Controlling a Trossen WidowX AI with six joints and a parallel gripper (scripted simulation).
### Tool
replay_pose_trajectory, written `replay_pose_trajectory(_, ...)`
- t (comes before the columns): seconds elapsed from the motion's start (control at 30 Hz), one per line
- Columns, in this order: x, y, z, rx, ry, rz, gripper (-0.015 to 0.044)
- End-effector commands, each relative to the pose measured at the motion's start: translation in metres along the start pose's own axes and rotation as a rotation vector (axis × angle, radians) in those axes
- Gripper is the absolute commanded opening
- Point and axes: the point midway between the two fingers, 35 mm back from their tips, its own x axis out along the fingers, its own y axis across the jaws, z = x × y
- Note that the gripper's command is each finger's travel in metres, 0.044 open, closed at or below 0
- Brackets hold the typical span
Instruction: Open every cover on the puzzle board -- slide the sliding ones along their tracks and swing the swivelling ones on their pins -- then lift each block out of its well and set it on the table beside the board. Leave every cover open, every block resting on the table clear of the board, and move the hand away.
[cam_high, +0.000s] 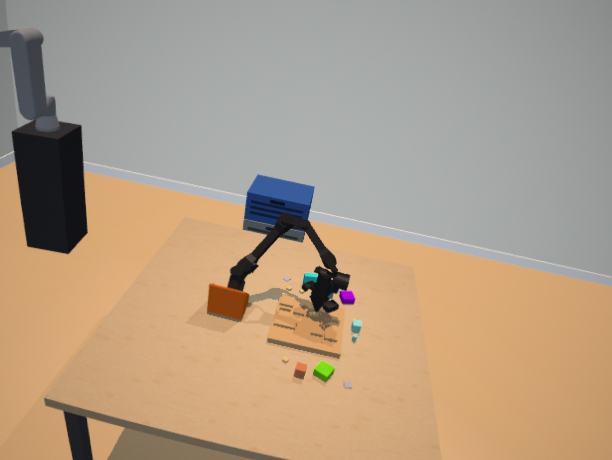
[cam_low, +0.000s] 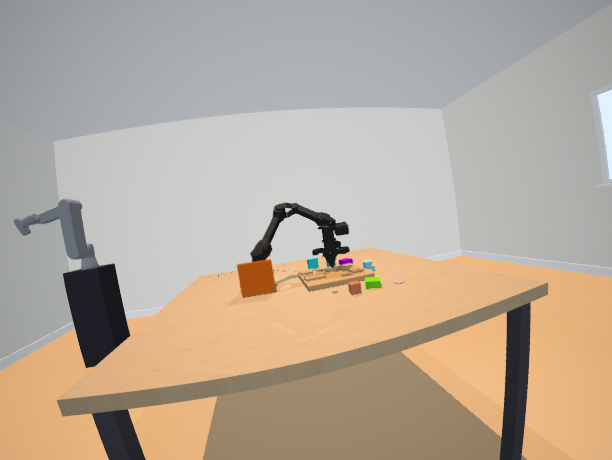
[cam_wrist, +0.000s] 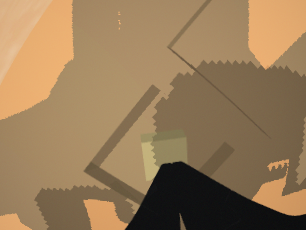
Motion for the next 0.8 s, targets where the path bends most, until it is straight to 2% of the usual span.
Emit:
replay_pose_trajectory(0.0, 0.005, 0.001, -0.001, 0.002, 0.002, 0.004, 0.0000)
replay_pose_trajectory(0.77, 0.015, 0.003, 0.000, -0.001, 0.003, 0.005, 0.0000)
